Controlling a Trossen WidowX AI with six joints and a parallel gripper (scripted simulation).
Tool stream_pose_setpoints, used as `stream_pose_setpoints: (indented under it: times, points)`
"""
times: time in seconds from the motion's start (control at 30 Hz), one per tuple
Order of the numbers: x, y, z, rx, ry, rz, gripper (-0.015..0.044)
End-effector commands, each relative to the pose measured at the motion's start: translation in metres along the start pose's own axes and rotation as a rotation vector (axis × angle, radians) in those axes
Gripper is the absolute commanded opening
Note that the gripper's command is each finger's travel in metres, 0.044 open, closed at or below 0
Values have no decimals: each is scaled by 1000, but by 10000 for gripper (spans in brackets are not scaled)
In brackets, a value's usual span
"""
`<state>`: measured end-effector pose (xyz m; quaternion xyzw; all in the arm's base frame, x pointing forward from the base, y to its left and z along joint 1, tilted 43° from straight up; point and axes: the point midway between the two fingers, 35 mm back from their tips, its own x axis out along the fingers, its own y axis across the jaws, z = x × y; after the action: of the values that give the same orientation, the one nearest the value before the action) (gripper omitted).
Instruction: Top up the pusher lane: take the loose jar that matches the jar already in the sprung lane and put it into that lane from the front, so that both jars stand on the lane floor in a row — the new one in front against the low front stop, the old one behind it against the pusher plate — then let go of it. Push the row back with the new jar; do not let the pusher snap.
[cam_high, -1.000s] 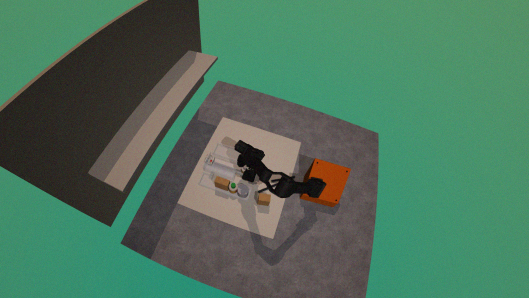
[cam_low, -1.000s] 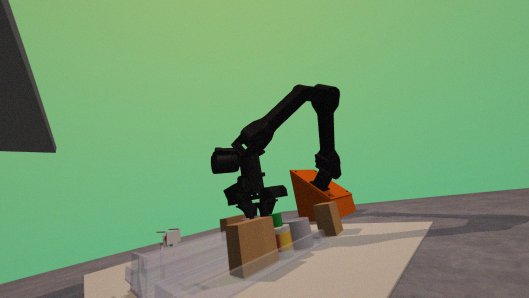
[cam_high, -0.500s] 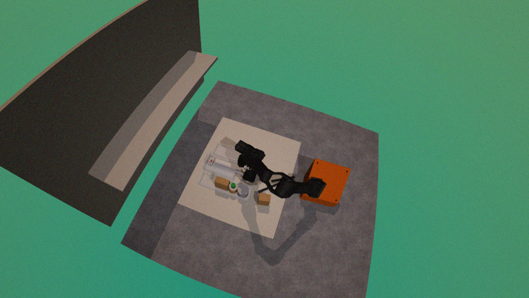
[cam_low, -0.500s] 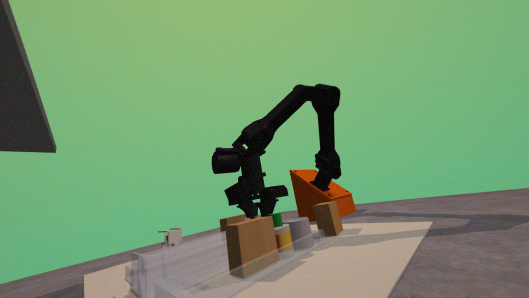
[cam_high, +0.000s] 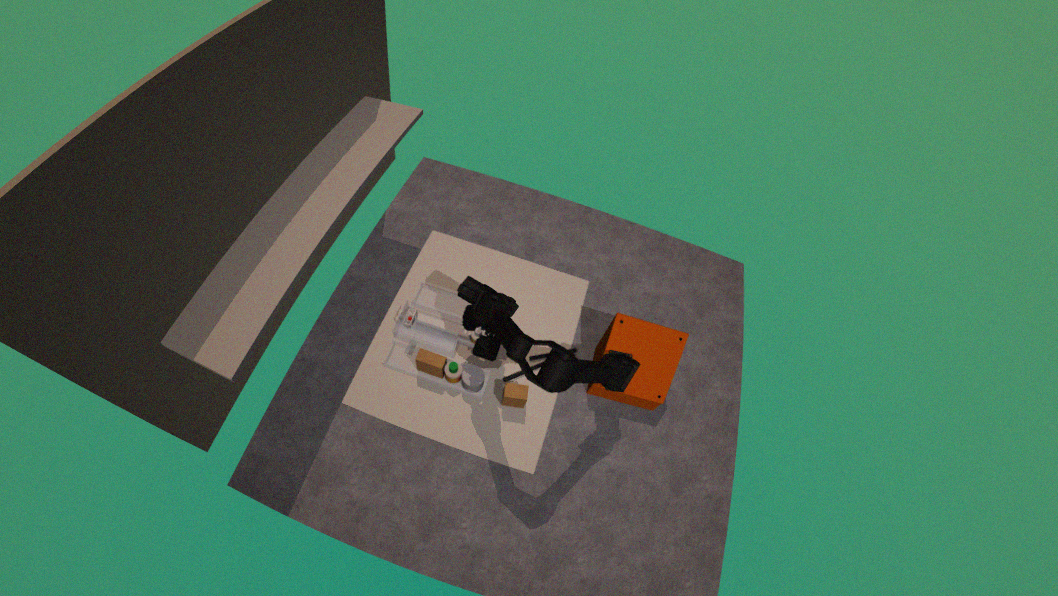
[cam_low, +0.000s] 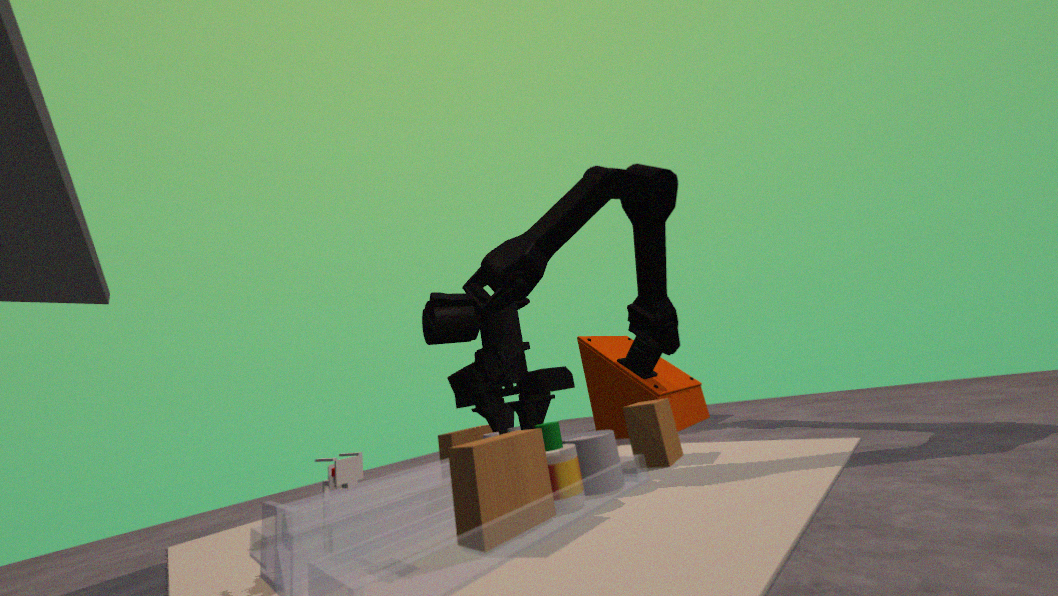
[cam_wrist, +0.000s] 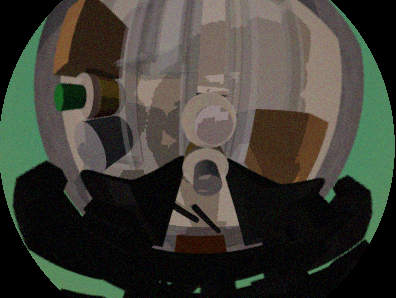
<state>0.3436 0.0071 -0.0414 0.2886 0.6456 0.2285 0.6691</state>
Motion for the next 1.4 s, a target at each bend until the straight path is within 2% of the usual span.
stream_pose_setpoints:
  times: [0.0,0.17,0.53,0.57,0.87,1.37]
  points:
    - [0,0,-1,-6,-2,4,0]
    - [0,0,-1,-6,-2,4,0]
    - [0,0,0,-6,-2,4,289]
    - [0,0,0,-6,-2,4,297]
    - [-20,-1,0,-6,-2,3,297]
    - [-21,-2,-27,-5,-1,2,297]
